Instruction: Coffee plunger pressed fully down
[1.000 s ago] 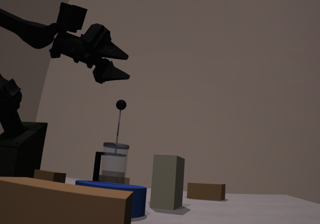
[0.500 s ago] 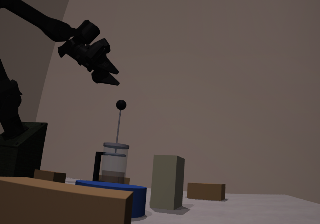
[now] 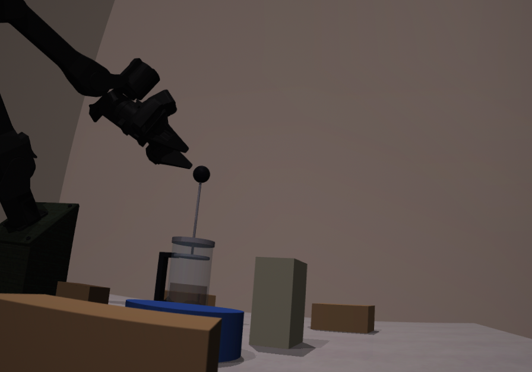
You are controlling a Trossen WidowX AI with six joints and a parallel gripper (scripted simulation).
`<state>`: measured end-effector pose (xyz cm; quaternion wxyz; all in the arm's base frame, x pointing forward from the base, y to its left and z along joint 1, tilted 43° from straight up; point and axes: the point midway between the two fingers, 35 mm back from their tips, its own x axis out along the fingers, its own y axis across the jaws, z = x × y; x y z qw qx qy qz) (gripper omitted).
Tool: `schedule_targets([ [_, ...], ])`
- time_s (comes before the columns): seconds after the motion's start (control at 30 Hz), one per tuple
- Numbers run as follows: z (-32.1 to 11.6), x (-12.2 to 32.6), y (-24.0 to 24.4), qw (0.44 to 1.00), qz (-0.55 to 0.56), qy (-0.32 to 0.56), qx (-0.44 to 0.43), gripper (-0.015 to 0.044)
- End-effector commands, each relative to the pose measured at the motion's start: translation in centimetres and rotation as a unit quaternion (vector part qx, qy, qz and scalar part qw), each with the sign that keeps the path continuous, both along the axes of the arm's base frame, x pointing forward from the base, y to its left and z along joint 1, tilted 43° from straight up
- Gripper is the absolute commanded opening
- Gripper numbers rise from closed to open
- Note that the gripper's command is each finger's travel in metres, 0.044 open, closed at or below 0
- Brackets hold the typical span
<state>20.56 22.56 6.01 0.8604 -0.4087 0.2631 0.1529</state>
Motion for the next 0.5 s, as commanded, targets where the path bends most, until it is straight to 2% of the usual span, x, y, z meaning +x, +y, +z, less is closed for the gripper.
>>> schedule_targets([
  [0.0,-0.6,0.3,-0.2,1.0,0.002,0.003,-0.003,0.044],
  [0.47,-1.9,2.1,-0.1,1.0,0.002,0.003,-0.003,0.044],
])
